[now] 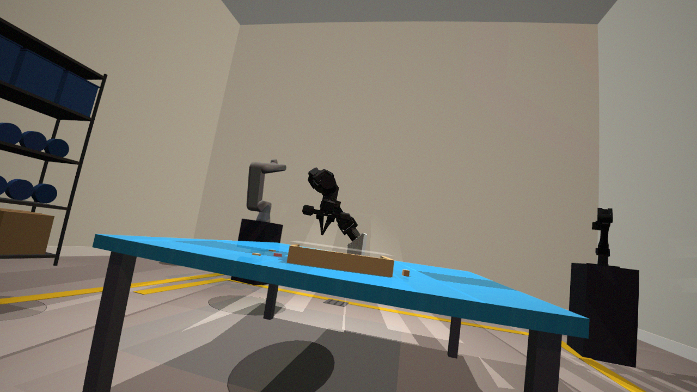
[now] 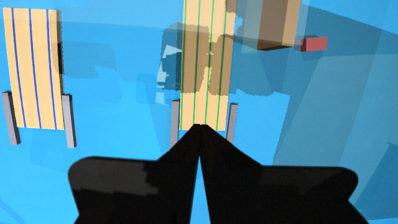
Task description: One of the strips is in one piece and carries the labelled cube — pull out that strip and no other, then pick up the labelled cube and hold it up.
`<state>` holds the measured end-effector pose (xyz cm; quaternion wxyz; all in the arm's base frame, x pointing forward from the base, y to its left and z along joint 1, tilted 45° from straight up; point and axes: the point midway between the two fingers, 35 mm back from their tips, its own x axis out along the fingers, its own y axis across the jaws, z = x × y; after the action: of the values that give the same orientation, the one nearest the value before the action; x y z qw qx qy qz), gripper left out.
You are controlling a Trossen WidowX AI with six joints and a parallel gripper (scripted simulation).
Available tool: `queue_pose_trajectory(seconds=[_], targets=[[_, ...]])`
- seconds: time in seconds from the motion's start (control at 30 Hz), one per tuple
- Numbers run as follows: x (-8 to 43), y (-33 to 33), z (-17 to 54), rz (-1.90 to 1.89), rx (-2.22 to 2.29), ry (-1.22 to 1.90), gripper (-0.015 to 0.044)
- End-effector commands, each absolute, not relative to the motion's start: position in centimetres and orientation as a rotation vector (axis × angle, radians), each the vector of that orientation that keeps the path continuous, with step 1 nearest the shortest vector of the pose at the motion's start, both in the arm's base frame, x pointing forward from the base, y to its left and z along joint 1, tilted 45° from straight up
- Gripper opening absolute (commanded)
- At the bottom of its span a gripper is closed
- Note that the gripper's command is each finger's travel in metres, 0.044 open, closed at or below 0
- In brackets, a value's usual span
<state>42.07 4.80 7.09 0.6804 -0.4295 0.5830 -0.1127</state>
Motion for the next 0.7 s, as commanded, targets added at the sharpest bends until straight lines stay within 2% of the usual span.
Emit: queue_pose_trajectory(seconds=[0.0,0.67], targets=[[42.6,1.8,7.0,-0.272,-0.953,1.488,0.0],[43.2,0.6,5.5,-0.271,-0.952,1.488,0.0]])
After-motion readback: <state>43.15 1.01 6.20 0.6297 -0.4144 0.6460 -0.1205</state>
